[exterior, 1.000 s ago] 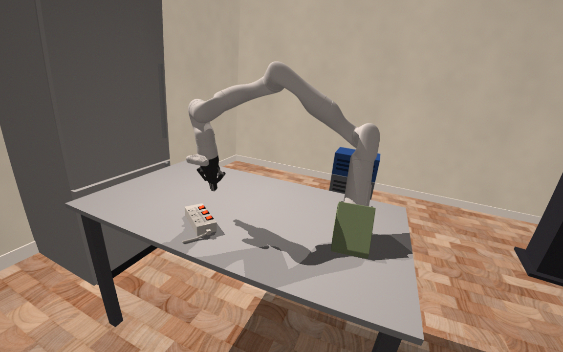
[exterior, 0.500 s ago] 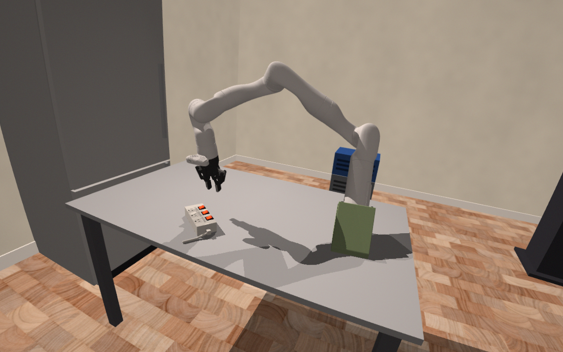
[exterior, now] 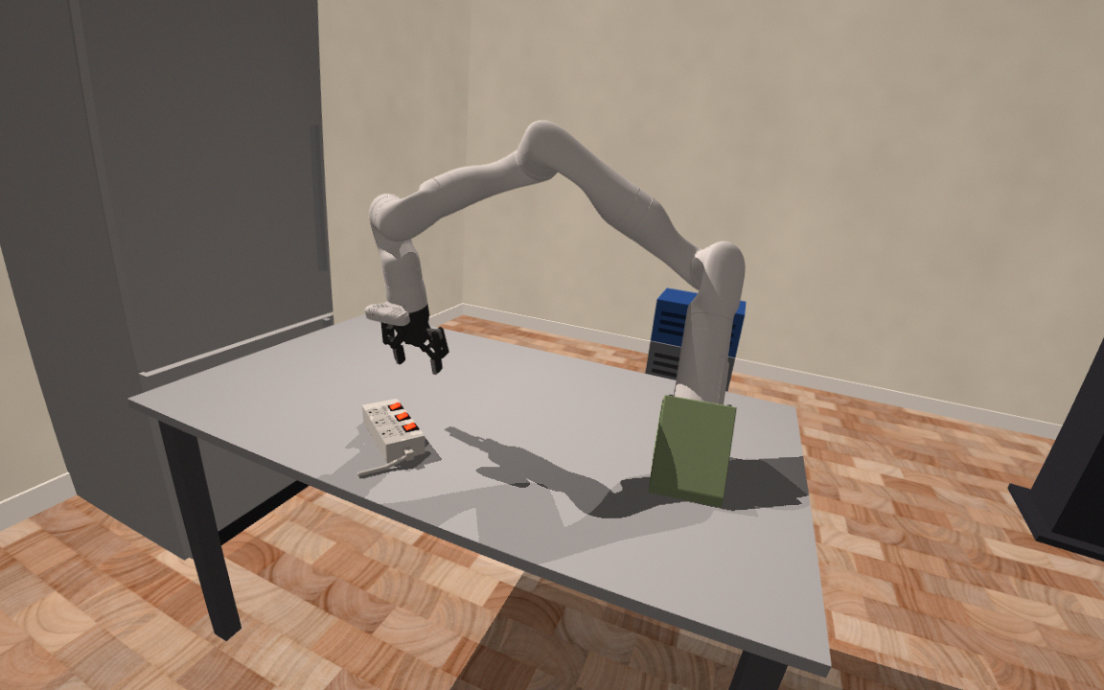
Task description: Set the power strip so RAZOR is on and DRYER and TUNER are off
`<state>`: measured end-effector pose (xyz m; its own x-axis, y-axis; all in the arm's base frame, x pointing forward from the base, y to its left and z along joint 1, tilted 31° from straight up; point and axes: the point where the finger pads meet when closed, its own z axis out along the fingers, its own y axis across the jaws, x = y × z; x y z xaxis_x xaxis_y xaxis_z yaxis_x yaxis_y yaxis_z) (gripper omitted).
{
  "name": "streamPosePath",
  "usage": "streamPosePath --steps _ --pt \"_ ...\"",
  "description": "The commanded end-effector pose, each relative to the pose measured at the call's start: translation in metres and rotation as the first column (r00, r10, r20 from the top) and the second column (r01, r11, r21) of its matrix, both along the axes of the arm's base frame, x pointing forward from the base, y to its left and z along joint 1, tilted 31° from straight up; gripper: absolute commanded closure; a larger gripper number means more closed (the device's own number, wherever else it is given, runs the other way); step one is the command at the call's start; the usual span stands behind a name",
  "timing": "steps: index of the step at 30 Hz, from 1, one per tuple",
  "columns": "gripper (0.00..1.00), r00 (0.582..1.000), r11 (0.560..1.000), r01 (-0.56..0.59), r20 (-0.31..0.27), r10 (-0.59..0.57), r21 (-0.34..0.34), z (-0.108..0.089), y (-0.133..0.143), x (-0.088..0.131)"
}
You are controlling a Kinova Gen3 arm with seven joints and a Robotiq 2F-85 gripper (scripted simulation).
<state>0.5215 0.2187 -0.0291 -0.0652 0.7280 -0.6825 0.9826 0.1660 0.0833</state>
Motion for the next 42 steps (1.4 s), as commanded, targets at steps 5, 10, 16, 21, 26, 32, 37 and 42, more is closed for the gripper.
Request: streamPosePath --steps 5,10,16,21,26,32,37,42 --pt "0.0 1.0 1.0 0.004 0.005 -0.004 0.009 0.0 0.002 0.0" --pt "0.0 1.0 1.0 0.004 0.005 -0.004 0.009 0.0 0.002 0.0" --pt "0.0 0.999 0.998 0.031 0.022 -0.032 0.048 -0.005 0.004 -0.002" --pt "0.0 0.999 0.998 0.031 0.022 -0.032 0.048 -0.005 0.004 -0.002" --pt "0.0 0.998 0.995 0.054 0.036 -0.057 0.08 -0.009 0.006 -0.004" --pt "0.0 0.995 0.99 0.081 0.051 -0.088 0.119 -0.014 0.009 -0.007" --pt "0.0 0.99 0.981 0.111 0.067 -0.123 0.161 -0.018 0.012 -0.009" --pt "0.0 0.99 0.981 0.111 0.067 -0.123 0.161 -0.018 0.012 -0.009"
